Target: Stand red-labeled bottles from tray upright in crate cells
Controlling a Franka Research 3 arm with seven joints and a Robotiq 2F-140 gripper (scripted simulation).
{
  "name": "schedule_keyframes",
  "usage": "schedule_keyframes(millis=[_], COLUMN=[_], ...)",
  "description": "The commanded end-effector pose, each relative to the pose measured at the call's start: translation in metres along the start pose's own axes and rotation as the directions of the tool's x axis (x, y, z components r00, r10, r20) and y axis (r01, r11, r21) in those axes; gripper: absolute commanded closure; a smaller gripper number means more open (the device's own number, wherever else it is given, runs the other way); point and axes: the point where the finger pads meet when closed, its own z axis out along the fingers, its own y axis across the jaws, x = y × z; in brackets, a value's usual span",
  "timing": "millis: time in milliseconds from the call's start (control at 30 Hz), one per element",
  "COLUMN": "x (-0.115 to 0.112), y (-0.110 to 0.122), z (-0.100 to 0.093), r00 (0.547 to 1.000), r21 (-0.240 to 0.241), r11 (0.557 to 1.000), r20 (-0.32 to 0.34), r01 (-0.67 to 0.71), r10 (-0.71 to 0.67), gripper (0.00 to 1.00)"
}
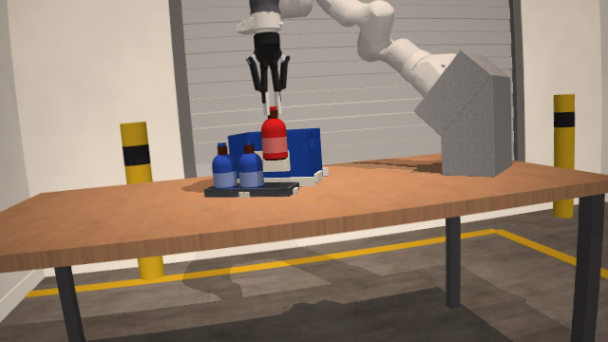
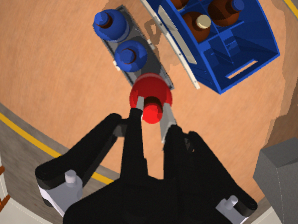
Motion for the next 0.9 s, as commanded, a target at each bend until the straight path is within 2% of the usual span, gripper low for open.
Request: schedule_keyframes(millis=[0,467,867], x=[-0.002,-0.002,-0.002], y=[-0.002,-0.002,-0.002], z=[-0.008,-0.023,-0.028], r00=[1.000,1.000,1.000], r21=[0.006,0.006,0.006], r11=[1.000,1.000,1.000], r20=[0.004,0.004,0.004], r01=[0.008,0.008,0.008], r10=[-0.008,-0.008,-0.008], gripper=[1.00,1.00,1.00])
